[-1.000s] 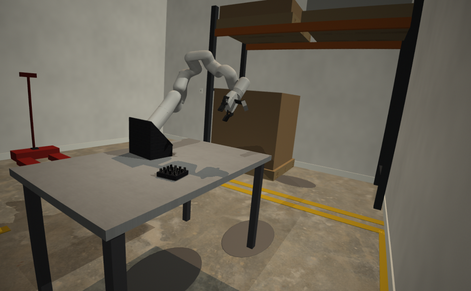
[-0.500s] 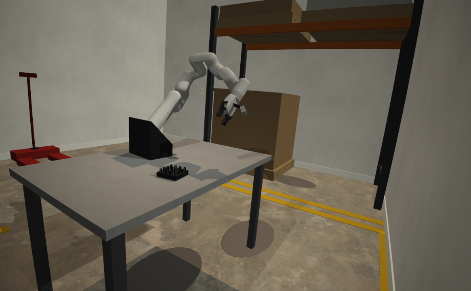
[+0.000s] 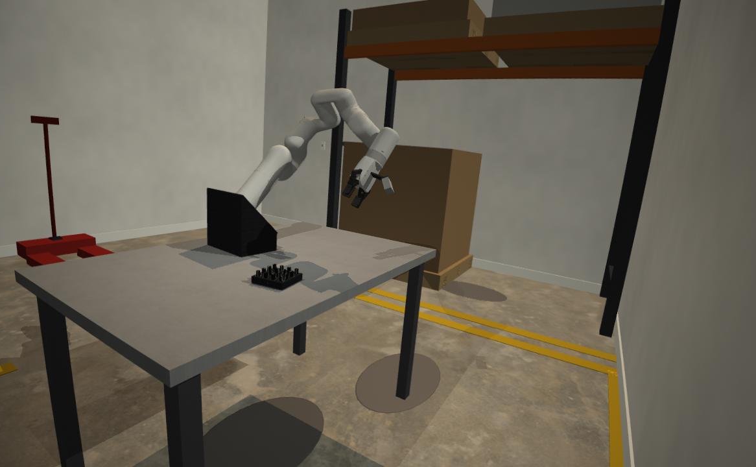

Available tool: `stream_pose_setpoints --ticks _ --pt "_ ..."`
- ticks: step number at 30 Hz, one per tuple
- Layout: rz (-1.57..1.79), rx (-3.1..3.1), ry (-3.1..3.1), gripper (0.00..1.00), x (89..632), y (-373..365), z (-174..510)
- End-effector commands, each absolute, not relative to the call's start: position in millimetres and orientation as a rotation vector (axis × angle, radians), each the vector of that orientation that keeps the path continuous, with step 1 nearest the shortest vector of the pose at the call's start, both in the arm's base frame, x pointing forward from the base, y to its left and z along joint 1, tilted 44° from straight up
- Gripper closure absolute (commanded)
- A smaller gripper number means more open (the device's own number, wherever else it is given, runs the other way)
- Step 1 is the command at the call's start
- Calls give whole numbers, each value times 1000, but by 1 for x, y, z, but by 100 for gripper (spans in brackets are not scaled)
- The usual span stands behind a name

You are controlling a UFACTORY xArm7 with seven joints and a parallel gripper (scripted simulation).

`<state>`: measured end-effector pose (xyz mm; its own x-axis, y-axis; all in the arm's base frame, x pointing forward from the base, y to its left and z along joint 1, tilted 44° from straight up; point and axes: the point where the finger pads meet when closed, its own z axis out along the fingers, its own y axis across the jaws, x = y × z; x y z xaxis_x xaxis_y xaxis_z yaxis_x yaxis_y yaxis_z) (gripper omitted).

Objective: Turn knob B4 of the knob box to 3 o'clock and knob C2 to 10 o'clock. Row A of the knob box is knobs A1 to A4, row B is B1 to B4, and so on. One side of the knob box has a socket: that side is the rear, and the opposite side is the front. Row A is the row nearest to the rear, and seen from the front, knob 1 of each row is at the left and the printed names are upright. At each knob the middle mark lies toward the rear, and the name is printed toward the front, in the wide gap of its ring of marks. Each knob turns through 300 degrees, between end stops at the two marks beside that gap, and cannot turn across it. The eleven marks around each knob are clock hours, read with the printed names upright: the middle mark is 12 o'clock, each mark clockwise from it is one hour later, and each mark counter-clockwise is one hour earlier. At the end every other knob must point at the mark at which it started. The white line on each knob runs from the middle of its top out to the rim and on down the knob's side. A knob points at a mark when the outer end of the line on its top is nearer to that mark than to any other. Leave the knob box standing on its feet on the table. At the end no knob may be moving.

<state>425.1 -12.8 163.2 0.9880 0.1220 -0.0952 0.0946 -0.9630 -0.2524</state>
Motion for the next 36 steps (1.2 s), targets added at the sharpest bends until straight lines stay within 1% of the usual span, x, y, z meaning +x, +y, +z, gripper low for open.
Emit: stream_pose_setpoints --ticks 1,3,5,20,22,36 --pt "158 -2880 -157 0 426 -15 164" --pt "158 -2880 -157 0 426 -15 164" --pt "168 -2776 -188 0 433 -24 127" --pt "167 -2772 -189 0 434 -24 126" --pt "152 -2680 -204 0 438 -36 89" --pt "151 -2677 -205 0 439 -36 88"
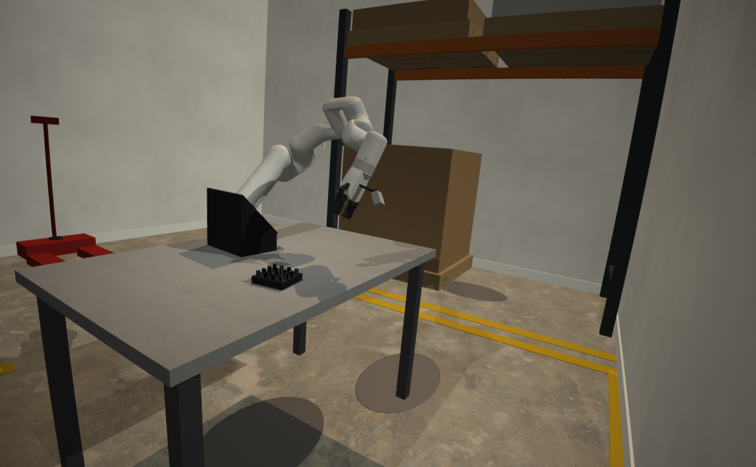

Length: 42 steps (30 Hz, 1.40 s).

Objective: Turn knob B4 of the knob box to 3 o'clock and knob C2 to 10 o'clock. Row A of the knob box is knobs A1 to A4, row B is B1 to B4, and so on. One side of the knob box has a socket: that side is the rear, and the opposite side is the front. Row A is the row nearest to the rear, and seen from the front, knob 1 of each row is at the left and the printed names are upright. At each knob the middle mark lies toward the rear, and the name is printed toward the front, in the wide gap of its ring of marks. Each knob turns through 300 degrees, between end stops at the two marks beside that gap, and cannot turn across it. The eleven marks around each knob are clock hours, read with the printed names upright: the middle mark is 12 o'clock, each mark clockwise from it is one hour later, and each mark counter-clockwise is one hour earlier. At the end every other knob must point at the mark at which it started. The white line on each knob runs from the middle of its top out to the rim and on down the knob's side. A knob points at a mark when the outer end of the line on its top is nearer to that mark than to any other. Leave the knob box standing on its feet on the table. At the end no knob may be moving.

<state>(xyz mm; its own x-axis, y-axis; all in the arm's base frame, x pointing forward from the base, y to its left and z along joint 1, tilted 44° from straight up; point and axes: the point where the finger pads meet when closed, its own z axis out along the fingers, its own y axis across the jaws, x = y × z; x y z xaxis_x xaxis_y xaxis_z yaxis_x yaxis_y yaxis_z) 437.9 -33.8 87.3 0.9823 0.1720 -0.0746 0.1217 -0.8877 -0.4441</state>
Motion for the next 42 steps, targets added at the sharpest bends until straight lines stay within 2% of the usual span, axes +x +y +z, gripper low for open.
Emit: stream_pose_setpoints --ticks 1,2,15,17,29,31,42 --pt "136 -2638 -207 0 440 -42 71" --pt "118 -2600 -208 0 440 -48 52" --pt "116 -2597 -208 0 440 -49 51" --pt "72 -2534 -202 0 439 -62 16" --pt "72 -2534 -202 0 439 -62 15" --pt "25 -2485 -191 0 436 -74 -18" --pt "24 -2485 -191 0 436 -74 -18"
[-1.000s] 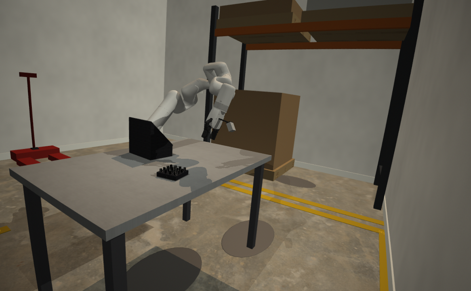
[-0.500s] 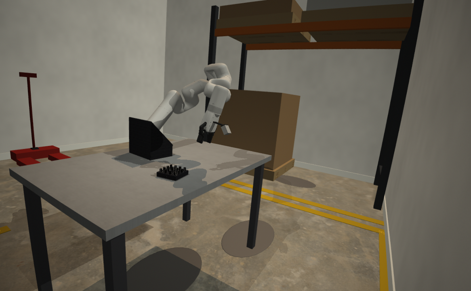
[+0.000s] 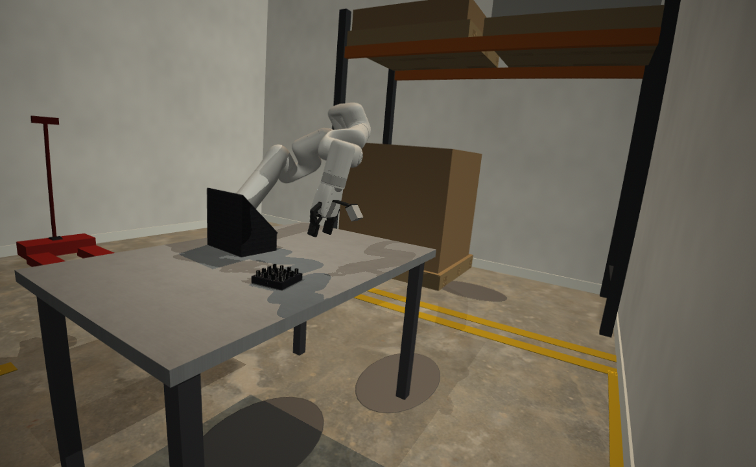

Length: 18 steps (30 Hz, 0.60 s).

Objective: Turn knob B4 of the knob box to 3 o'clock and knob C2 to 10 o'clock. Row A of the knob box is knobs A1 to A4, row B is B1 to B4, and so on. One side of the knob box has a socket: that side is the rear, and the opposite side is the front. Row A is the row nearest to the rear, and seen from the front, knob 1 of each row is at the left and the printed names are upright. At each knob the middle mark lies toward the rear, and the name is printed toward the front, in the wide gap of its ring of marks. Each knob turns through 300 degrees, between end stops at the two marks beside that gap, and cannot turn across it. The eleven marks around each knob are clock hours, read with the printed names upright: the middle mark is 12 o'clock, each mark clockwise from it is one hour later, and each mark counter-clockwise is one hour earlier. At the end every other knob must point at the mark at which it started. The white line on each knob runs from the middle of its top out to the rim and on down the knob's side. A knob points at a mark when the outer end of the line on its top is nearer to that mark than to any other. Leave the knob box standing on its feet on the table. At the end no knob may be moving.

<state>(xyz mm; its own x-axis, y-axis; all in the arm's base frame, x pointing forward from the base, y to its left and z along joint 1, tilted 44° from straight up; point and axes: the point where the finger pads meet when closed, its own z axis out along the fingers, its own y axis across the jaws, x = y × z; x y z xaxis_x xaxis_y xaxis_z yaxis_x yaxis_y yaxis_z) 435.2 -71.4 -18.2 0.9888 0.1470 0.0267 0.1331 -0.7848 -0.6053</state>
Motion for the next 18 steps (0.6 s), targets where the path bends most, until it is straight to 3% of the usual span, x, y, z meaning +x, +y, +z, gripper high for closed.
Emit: stream_pose_setpoints --ticks 1,3,15,18 --pt "24 -2485 -191 0 436 -74 -18" --pt "-22 -2450 -178 0 430 -86 -48" --pt "-22 -2450 -178 0 430 -86 -48" --pt "-65 -2425 -164 0 423 -96 -75"
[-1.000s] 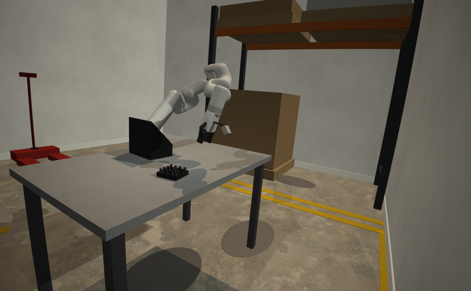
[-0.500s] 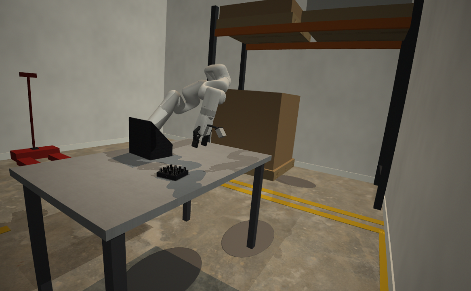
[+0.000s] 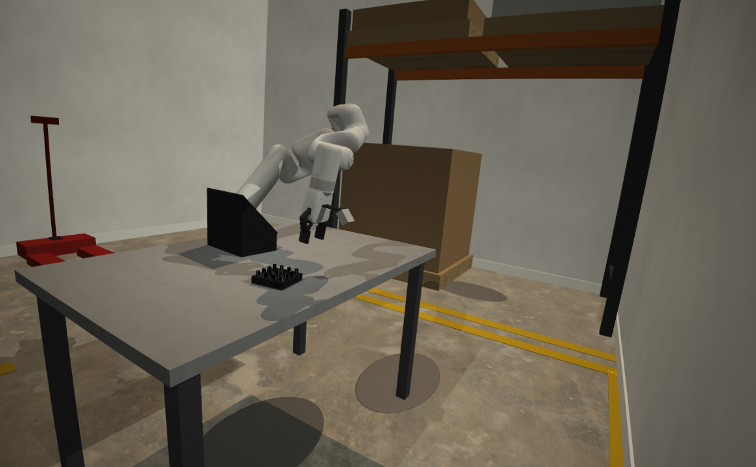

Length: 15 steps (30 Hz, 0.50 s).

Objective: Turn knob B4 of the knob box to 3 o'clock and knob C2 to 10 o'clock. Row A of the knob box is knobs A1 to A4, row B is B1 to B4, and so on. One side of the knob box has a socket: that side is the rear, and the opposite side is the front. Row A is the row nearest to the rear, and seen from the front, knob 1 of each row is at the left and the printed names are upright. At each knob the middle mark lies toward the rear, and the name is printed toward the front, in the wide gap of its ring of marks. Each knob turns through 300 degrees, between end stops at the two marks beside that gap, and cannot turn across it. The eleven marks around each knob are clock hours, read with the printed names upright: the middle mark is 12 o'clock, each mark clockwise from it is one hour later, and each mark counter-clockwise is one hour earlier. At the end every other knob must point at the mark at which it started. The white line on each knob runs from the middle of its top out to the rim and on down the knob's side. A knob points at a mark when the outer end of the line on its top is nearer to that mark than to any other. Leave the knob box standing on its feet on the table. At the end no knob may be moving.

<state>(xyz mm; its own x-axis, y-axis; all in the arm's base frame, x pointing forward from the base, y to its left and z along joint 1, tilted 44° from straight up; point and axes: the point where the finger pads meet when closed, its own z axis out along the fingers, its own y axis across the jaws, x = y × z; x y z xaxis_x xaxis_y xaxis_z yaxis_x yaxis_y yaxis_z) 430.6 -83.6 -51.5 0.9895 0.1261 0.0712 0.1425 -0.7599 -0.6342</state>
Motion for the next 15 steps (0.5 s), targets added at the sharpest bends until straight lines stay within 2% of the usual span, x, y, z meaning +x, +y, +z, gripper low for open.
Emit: stream_pose_setpoints --ticks 1,15 --pt "-65 -2425 -164 0 423 -96 -75" --pt "-84 -2416 -157 0 419 -100 -87"
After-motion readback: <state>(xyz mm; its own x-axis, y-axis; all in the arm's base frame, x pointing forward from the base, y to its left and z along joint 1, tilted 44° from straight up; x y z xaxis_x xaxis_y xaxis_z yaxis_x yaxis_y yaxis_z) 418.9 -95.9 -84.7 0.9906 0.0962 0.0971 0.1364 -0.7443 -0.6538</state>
